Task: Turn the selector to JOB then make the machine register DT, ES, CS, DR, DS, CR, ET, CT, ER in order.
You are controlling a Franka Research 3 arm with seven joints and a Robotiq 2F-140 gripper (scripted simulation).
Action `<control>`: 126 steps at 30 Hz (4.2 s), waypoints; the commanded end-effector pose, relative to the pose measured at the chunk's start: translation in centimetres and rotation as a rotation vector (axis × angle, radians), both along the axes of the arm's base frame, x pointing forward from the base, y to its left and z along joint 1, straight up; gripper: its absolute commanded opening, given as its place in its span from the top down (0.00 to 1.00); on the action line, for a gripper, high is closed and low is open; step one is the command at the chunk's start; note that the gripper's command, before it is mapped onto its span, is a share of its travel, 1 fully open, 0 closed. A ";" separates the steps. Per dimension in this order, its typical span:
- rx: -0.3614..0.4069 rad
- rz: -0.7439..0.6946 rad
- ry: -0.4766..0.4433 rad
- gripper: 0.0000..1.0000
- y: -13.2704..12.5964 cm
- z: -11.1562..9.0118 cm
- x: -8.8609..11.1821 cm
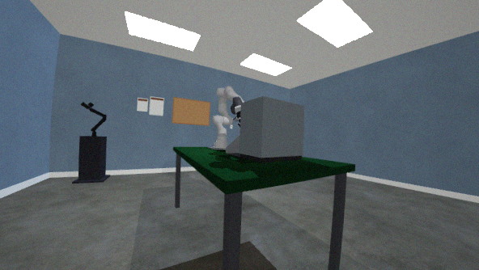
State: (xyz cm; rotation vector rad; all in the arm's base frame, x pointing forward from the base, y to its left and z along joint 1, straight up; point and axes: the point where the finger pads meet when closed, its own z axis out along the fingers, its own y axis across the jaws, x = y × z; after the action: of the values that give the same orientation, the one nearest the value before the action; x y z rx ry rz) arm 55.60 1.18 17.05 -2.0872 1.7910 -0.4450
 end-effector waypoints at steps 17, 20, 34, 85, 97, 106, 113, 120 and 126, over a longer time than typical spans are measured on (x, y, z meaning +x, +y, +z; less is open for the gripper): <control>0.012 -0.075 0.002 0.90 0.1 -1.5 1.2; 0.012 -0.075 0.002 0.90 0.1 -1.8 1.3; 0.012 -0.075 0.002 0.90 0.1 -1.9 1.4; 0.012 -0.075 0.002 0.90 0.1 -2.8 1.8; 0.012 -0.075 0.002 0.90 0.1 -2.8 1.9; 0.012 -0.075 0.002 0.90 0.1 -2.8 1.9; 0.012 -0.075 0.002 0.90 0.1 -2.8 1.9; 0.012 -0.075 0.002 0.90 0.1 -2.8 1.9; 0.012 -0.075 0.002 0.90 0.1 -2.9 1.9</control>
State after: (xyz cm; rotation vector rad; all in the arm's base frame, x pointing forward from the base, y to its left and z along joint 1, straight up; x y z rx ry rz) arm 57.38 1.32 14.22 -2.0244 1.8707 -0.4486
